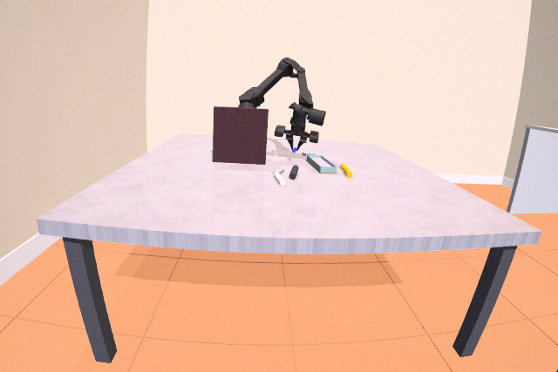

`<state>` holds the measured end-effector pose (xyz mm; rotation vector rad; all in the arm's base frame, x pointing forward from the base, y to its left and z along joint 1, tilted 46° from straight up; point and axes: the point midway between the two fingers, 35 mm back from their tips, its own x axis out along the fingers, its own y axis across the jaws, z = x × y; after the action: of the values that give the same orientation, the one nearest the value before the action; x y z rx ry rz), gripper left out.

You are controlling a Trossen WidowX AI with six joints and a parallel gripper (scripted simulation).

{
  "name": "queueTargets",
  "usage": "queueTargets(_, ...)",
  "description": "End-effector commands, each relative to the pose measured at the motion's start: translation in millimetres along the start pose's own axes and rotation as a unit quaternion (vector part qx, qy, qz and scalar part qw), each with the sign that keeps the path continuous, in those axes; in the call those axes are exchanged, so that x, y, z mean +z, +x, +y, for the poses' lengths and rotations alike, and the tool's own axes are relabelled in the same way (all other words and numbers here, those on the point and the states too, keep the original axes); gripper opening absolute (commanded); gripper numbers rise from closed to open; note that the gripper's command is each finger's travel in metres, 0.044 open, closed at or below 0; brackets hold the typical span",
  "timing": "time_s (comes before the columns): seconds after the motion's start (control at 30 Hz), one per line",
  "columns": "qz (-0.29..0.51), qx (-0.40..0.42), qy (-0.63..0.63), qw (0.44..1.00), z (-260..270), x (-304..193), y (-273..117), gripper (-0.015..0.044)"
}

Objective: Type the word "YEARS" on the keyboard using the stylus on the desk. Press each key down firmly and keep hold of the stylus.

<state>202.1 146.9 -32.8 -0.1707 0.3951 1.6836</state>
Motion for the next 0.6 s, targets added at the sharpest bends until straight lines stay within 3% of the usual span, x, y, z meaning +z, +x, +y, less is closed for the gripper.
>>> queueTargets(0.0,0.055,0.023,0.021,0.998,-10.4,-6.6,2.0,0.0000)
queueTargets(0.57,0.290,0.074,0.095,0.950,-45.6,-20.0,-6.6,0.0000)
